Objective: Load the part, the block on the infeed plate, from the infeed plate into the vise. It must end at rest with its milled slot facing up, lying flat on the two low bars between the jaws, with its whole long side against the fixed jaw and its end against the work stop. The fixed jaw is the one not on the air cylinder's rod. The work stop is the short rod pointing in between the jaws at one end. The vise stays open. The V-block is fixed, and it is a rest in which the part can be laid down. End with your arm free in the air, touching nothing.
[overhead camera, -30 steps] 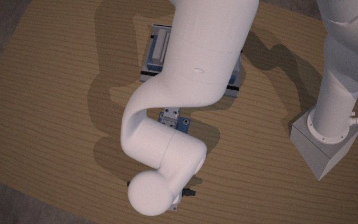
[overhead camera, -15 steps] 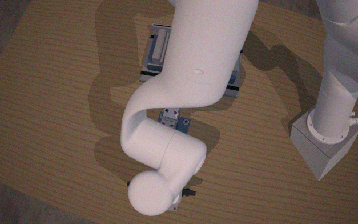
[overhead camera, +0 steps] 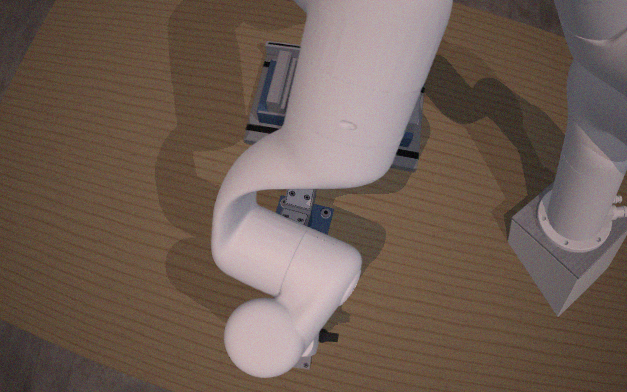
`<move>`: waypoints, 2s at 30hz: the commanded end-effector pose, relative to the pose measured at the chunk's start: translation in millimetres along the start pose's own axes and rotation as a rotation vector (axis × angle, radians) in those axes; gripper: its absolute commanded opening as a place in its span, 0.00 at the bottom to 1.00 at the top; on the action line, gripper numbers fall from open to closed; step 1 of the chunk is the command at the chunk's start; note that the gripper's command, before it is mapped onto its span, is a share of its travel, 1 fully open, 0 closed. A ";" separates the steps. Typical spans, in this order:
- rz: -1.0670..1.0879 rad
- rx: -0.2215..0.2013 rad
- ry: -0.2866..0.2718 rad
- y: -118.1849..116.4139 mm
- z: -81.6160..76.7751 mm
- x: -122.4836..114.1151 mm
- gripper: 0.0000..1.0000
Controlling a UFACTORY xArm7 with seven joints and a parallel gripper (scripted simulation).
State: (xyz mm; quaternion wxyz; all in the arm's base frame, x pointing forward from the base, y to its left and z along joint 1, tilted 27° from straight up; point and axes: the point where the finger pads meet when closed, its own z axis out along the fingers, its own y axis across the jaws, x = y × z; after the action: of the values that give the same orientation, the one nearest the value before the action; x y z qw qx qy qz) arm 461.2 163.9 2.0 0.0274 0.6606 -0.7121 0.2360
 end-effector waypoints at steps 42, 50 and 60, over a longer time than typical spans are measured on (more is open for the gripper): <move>0.000 0.003 -0.003 -0.9 -8.4 -1.3 0.00; 0.000 0.003 -0.003 -0.8 -20.6 -1.2 0.00; 0.000 0.003 -0.003 -0.7 -43.4 -1.2 0.00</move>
State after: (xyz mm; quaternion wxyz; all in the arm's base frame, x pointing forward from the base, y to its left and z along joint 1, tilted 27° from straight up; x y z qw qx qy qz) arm 452.2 176.1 30.8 0.0274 0.6607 -0.7121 0.2360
